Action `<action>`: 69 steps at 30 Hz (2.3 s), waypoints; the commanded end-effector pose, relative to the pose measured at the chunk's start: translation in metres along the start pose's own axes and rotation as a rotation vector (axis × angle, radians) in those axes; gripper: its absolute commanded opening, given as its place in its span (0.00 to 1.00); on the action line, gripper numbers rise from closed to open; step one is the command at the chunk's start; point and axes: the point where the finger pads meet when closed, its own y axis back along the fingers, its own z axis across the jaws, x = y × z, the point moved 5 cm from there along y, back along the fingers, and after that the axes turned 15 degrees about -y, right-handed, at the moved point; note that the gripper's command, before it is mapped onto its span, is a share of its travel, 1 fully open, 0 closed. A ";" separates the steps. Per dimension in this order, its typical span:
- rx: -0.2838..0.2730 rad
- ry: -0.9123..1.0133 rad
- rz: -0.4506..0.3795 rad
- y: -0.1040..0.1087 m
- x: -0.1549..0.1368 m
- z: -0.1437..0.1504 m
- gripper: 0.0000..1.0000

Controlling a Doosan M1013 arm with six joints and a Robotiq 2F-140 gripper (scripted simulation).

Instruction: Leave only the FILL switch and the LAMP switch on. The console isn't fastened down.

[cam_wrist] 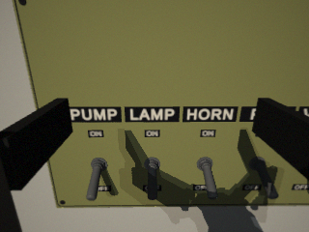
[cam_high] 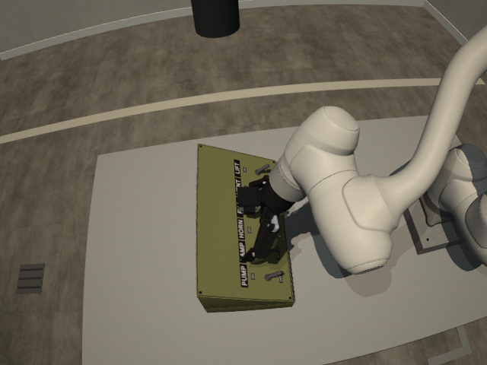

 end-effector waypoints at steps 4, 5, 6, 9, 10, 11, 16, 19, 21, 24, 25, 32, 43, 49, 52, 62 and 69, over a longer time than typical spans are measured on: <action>0.003 -0.001 0.006 0.000 0.001 0.002 1.00; 0.003 -0.001 0.006 0.000 0.001 0.002 1.00; 0.003 -0.001 0.006 0.000 0.001 0.002 1.00; 0.003 -0.001 0.006 0.000 0.001 0.002 1.00; 0.003 -0.001 0.006 0.000 0.001 0.002 1.00; 0.003 -0.001 0.006 0.000 0.001 0.002 1.00; 0.003 -0.001 0.006 0.000 0.001 0.002 1.00; 0.003 -0.001 0.006 0.000 0.001 0.002 1.00; 0.003 -0.001 0.006 0.000 0.001 0.002 1.00; 0.003 -0.001 0.006 0.000 0.001 0.002 1.00; 0.003 -0.001 0.006 0.000 0.001 0.002 1.00; 0.004 -0.003 0.005 0.000 0.001 0.005 1.00; 0.004 -0.003 0.006 0.001 0.008 0.030 1.00; 0.004 -0.003 0.006 0.001 0.012 0.048 1.00; 0.004 -0.003 0.005 0.000 0.014 0.055 1.00; 0.004 -0.003 0.006 0.000 0.019 0.072 1.00; 0.002 0.000 0.007 0.000 0.019 0.072 1.00</action>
